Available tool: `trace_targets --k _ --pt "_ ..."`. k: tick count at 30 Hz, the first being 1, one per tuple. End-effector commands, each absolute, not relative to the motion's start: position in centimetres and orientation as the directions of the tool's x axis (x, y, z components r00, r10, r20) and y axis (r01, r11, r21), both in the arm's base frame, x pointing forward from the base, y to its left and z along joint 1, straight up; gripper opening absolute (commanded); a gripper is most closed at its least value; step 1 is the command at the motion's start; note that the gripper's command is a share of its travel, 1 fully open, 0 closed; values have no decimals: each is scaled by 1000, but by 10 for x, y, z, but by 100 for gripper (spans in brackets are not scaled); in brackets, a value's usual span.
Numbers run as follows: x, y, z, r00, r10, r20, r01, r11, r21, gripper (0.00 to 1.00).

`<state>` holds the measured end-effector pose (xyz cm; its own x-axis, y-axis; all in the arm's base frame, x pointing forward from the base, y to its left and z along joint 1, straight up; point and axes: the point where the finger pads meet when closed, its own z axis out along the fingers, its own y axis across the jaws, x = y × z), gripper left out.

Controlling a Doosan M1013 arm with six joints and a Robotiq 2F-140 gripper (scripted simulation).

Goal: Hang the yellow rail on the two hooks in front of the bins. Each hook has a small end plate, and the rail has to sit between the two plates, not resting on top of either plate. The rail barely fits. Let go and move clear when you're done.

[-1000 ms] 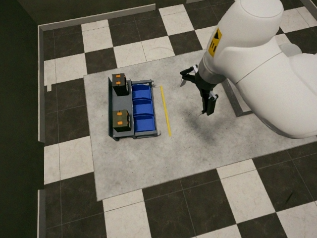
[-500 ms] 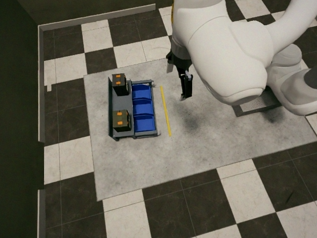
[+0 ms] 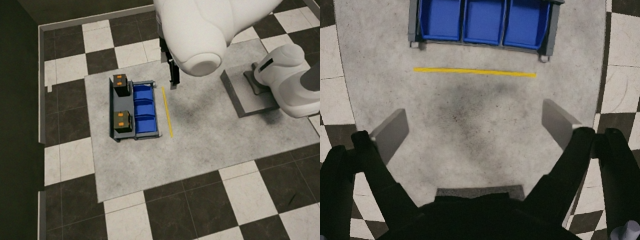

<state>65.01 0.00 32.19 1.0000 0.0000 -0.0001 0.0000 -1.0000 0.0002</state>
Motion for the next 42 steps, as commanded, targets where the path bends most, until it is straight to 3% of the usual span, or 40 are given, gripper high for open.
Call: trace_targets --k 1,6,18,23,35,42 --pt "650 0 322 1000 0 0 0 -1000 0 100" --pt "649 0 272 980 199 -1 199 -980 0 100" --pt "649 0 272 980 199 -1 199 -980 0 100" --pt "648 0 222 921 389 -2 389 -921 0 100" --pt "648 0 222 921 389 -2 389 -921 0 100" --pt "647 0 172 825 565 -3 565 -825 0 100"
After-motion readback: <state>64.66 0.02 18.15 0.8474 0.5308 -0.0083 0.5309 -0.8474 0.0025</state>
